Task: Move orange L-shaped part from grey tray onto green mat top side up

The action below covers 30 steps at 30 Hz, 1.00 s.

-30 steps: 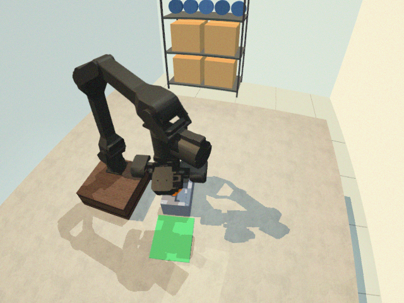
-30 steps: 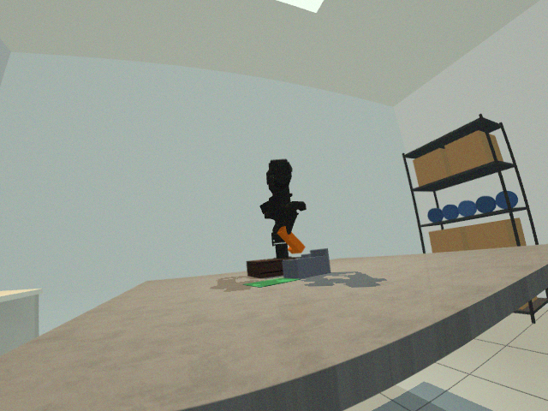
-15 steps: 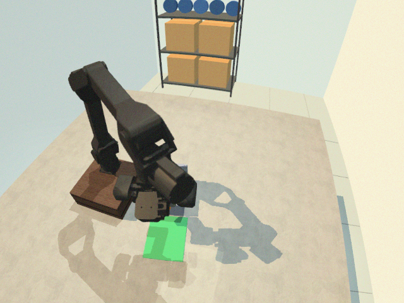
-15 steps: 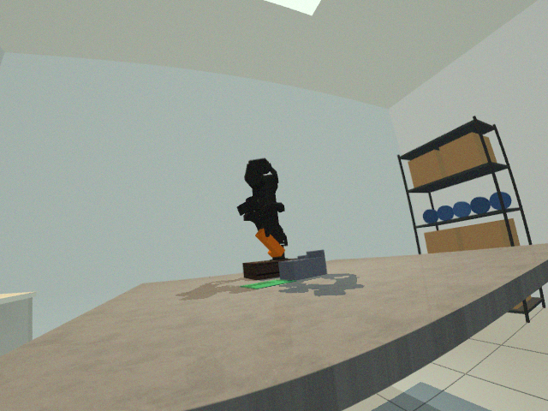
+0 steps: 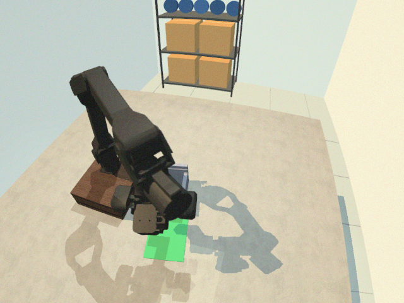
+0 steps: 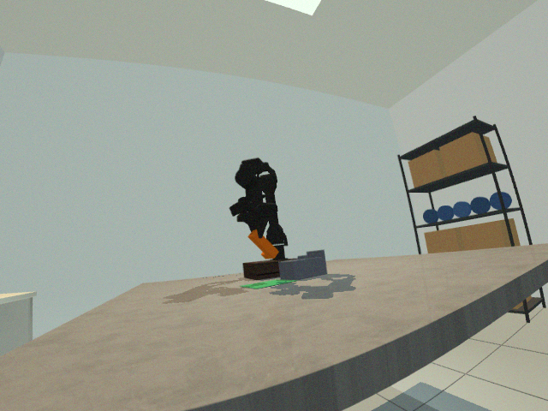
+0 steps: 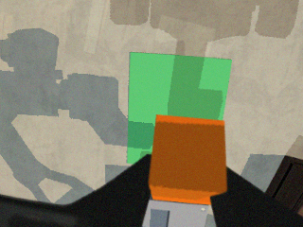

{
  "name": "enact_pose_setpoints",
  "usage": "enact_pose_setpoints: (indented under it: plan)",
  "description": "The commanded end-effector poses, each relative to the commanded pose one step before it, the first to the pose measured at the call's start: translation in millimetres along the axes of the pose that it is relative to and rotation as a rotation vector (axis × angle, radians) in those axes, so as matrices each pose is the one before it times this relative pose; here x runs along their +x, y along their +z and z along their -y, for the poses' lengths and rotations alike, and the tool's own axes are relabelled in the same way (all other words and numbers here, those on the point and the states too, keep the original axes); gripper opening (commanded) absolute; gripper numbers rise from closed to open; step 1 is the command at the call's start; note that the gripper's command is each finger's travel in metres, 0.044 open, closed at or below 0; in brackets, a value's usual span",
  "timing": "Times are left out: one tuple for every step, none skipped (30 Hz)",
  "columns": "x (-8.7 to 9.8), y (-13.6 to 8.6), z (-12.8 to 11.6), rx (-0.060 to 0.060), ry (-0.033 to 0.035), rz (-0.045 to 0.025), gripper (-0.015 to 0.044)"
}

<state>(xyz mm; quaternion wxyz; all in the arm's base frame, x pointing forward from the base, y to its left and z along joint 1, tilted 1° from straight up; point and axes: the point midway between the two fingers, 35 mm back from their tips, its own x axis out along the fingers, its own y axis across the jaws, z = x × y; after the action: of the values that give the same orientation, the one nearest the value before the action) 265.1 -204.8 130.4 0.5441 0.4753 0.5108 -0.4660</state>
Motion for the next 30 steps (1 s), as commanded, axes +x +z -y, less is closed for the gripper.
enact_pose_setpoints:
  plan:
    - [7.19, -0.92, 0.63, -0.0049, -0.00282, -0.00727, 0.0]
    - [1.6, 0.0, 0.0, 0.0, 0.0, 0.0, 0.0]
    - [1.56, 0.0, 0.0, 0.0, 0.0, 0.0, 0.0]
    - [1.53, 0.0, 0.0, 0.0, 0.0, 0.0, 0.0]
    - [1.52, 0.0, 0.0, 0.0, 0.0, 0.0, 0.0]
    - [1.52, 0.0, 0.0, 0.0, 0.0, 0.0, 0.0]
    - [1.53, 0.0, 0.0, 0.0, 0.0, 0.0, 0.0]
    - [1.55, 0.0, 0.0, 0.0, 0.0, 0.0, 0.0]
    - [1.56, 0.0, 0.0, 0.0, 0.0, 0.0, 0.0]
    - [1.56, 0.0, 0.0, 0.0, 0.0, 0.0, 0.0]
    - [1.56, 0.0, 0.0, 0.0, 0.0, 0.0, 0.0]
    - [1.56, 0.0, 0.0, 0.0, 0.0, 0.0, 0.0]
    - [1.56, 0.0, 0.0, 0.0, 0.0, 0.0, 0.0]
    - [1.55, 0.0, 0.0, 0.0, 0.0, 0.0, 0.0]
    - [1.55, 0.0, 0.0, 0.0, 0.0, 0.0, 0.0]
    - [1.55, 0.0, 0.0, 0.0, 0.0, 0.0, 0.0]
    - [1.54, 0.0, 0.0, 0.0, 0.0, 0.0, 0.0]
    - [1.54, 0.0, 0.0, 0.0, 0.0, 0.0, 0.0]
    - [1.54, 0.0, 0.0, 0.0, 0.0, 0.0, 0.0]
    - [1.54, 0.0, 0.0, 0.0, 0.0, 0.0, 0.0]
    - [1.54, 0.0, 0.0, 0.0, 0.0, 0.0, 0.0]
    - [1.54, 0.0, 0.0, 0.0, 0.0, 0.0, 0.0]
    - [1.53, 0.0, 0.0, 0.0, 0.0, 0.0, 0.0]
    - [1.53, 0.0, 0.0, 0.0, 0.0, 0.0, 0.0]
    - [1.53, 0.0, 0.0, 0.0, 0.0, 0.0, 0.0]
    - [1.52, 0.0, 0.0, 0.0, 0.0, 0.0, 0.0]
    - [1.52, 0.0, 0.0, 0.0, 0.0, 0.0, 0.0]
    - [1.52, 0.0, 0.0, 0.0, 0.0, 0.0, 0.0]
    - [1.51, 0.0, 0.0, 0.0, 0.0, -0.00001, 0.0]
    - [1.51, 0.0, 0.0, 0.0, 0.0, -0.00001, 0.0]
